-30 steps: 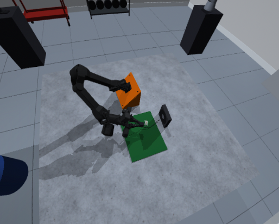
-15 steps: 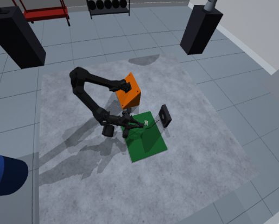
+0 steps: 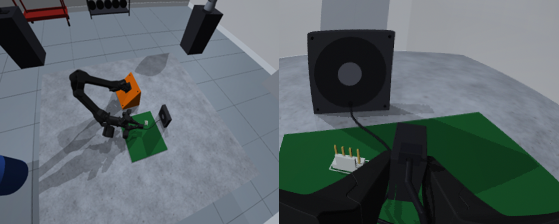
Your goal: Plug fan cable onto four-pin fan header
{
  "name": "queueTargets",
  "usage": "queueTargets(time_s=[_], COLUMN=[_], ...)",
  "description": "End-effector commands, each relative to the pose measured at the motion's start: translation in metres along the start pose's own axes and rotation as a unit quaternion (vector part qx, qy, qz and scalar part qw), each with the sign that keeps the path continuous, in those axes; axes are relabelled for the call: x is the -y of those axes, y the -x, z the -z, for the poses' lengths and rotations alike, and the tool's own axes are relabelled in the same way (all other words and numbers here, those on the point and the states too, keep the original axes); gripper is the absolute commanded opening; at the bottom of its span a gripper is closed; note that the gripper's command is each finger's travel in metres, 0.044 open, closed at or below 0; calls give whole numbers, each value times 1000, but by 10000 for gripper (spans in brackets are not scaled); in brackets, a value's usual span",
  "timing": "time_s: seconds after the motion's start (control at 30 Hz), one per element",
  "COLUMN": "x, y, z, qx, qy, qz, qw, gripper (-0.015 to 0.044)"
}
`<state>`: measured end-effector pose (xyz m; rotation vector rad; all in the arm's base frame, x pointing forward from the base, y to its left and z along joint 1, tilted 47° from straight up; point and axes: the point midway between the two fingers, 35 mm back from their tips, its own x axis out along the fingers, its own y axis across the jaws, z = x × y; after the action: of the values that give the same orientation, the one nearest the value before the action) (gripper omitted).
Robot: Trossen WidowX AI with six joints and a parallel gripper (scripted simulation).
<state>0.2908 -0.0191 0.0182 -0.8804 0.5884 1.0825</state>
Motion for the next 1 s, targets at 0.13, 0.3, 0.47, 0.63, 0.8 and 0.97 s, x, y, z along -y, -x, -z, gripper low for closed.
queueTargets(time_s=[0.13, 0.3, 0.47, 0.63, 0.8, 0.97], x=[1, 1, 1, 1, 1, 1], y=[-2, -3, -4, -5, -5, -6], z=[7, 11, 15, 20, 24, 29], qx=[3, 3, 3, 3, 3, 3], qy=[3, 3, 3, 3, 3, 3], qz=[1, 1, 1, 1, 1, 1], qw=[1000, 1000, 1000, 1000, 1000, 1000], gripper=[0, 0, 0, 0, 0, 0])
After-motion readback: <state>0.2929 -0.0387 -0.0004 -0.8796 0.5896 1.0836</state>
